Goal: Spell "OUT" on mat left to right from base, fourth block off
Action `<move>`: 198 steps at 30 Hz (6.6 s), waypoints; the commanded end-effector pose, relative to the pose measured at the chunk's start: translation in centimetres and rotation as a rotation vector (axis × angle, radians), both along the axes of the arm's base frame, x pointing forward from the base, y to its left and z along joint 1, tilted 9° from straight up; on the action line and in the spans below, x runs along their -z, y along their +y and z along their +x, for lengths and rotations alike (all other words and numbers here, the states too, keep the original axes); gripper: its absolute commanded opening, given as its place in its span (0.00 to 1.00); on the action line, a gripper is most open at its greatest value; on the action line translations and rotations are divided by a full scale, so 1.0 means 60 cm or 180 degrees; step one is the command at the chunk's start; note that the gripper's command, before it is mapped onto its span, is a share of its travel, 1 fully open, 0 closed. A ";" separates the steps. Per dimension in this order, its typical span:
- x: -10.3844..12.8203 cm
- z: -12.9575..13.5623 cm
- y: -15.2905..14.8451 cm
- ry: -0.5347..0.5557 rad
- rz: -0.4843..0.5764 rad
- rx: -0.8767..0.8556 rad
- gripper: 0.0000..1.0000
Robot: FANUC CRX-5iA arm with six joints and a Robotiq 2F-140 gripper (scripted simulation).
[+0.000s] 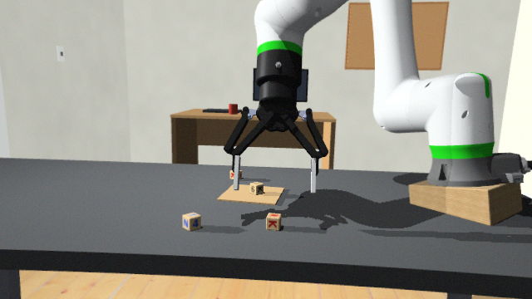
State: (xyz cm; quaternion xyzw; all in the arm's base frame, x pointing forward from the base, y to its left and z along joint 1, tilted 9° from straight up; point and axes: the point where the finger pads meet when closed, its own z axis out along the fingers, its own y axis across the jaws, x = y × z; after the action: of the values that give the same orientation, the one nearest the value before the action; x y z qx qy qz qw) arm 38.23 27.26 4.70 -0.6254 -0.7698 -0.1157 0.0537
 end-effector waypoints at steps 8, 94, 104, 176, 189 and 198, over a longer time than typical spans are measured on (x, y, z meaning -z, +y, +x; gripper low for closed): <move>-0.001 0.001 -0.001 0.0003 -0.0001 0.0017 1.00; -0.283 0.196 -0.414 0.0783 -0.0325 0.3975 1.00; -0.239 0.192 -0.395 0.0703 -0.0267 0.3195 1.00; -0.060 0.147 -0.331 -0.0003 0.0000 0.0002 1.00; -0.060 0.147 -0.331 -0.0003 0.0000 0.0002 1.00; -0.061 0.150 -0.333 -0.0003 0.0000 0.0002 1.00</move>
State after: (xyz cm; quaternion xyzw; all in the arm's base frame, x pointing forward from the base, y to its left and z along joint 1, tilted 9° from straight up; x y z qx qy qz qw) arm 47.07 7.38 8.31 -0.6256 -0.7696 -0.1159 0.0536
